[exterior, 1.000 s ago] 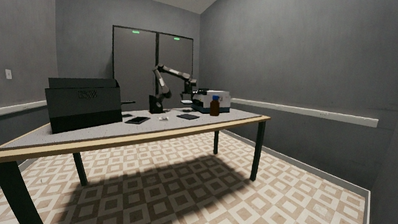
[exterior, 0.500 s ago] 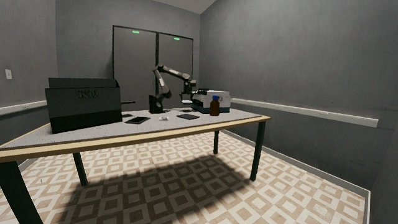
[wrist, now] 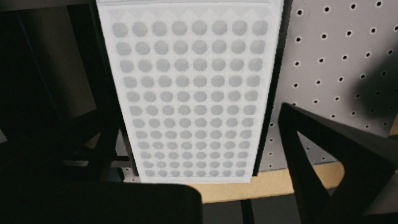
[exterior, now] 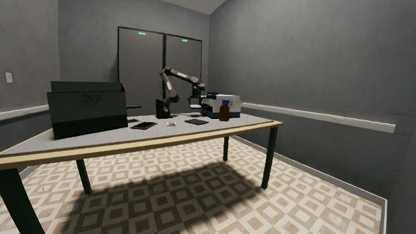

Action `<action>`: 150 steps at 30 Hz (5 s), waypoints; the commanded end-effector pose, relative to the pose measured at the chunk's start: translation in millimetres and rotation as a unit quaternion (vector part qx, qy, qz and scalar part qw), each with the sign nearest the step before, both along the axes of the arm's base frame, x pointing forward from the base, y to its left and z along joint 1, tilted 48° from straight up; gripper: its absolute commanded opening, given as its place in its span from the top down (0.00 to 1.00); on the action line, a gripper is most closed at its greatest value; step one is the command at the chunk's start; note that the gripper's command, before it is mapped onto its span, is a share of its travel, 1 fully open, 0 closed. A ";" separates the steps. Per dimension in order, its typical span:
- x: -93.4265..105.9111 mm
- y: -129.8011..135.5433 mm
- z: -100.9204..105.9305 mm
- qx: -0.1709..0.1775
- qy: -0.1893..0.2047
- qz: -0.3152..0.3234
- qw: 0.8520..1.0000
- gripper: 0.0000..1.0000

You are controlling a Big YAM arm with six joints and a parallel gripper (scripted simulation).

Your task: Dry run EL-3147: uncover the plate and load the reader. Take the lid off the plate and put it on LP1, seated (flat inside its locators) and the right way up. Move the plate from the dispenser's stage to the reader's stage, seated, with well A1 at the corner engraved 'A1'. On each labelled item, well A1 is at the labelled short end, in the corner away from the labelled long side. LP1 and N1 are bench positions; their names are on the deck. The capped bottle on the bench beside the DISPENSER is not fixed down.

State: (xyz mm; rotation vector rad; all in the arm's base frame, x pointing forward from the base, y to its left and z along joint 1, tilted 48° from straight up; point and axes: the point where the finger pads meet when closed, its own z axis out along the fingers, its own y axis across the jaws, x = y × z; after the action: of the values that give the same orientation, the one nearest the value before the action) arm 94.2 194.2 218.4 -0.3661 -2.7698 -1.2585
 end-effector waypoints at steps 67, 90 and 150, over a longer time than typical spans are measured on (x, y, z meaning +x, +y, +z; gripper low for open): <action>1.8 -7.1 24.7 0.013 -0.016 0.005 1.000 0.00; 2.6 -8.9 34.8 0.014 -0.026 0.008 1.000 0.00; -3.1 -43.5 45.8 0.006 -0.010 -0.002 1.000 0.00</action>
State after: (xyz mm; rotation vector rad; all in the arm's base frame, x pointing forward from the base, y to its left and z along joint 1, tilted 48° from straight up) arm 92.6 149.1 257.9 -0.3712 -2.7705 -1.2709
